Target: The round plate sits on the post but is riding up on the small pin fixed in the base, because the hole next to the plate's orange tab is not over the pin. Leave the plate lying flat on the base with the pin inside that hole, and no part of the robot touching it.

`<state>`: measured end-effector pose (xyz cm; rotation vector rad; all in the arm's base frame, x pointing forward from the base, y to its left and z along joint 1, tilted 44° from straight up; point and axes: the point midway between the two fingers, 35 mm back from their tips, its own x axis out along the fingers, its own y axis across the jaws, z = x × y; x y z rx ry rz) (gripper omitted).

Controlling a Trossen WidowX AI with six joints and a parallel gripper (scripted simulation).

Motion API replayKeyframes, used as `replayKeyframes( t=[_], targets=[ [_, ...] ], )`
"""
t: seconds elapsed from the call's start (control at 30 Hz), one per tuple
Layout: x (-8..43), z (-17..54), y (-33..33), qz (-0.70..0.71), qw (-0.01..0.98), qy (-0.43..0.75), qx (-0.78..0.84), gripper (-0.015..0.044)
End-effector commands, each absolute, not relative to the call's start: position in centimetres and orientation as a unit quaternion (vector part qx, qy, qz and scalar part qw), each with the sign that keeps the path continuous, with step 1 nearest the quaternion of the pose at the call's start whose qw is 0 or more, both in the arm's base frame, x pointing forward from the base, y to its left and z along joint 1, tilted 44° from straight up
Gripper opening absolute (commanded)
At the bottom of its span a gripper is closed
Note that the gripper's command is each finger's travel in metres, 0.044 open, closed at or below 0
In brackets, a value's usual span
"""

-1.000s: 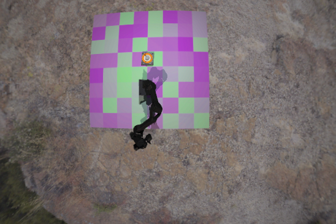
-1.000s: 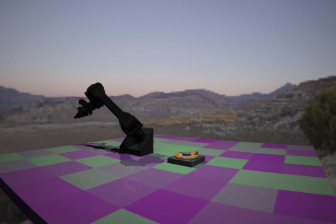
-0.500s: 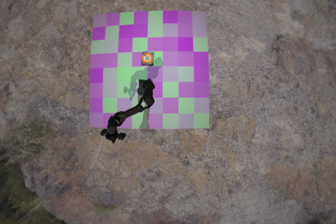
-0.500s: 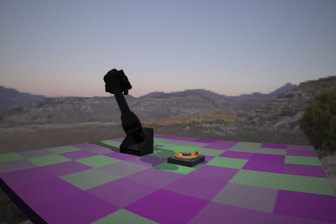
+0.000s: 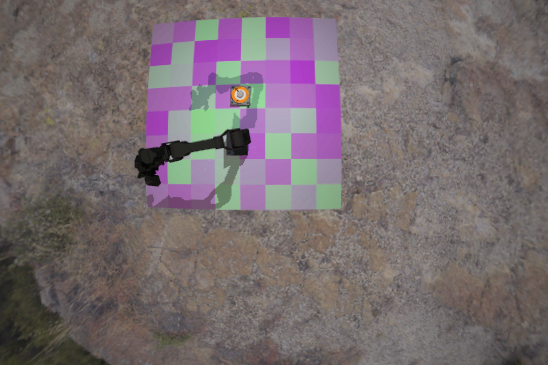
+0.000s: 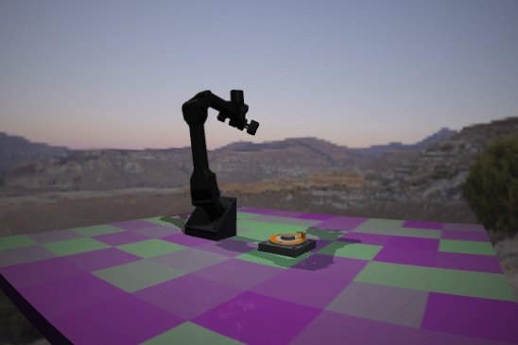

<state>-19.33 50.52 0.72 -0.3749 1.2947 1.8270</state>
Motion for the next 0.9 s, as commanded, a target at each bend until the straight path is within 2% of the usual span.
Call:
replayKeyframes(
  t=[0.0, 0.1, 0.17, 0.27, 0.37, 0.43, 0.63, 0.7, 0.87],
  targets=[
    [-11.9, -0.5, 51.2, 0.658, 0.504, 0.538, -0.152, 0.0],
    [-5.3, -1.4, 51.0, 0.592, 0.568, 0.552, -0.153, 0.0],
    [-3.4, -1.6, 50.7, 0.571, 0.585, 0.555, -0.154, 0.0],
    [4.7, -2.4, 48.5, 0.476, 0.651, 0.569, -0.161, 0.0],
    [10.7, -2.8, 45.6, 0.395, 0.694, 0.578, -0.168, 0.0],
    [12.4, -2.9, 44.7, 0.371, 0.704, 0.581, -0.17, 0.0],
    [23.7, -2.6, 34.9, 0.174, 0.758, 0.6, -0.187, 0.0],
    [24.8, -2.5, 33.4, 0.148, 0.761, 0.602, -0.19, 0.0],
    [30.8, -1.0, 22.5, -0.02, 0.758, 0.617, -0.213, 0.0]
  ],
)
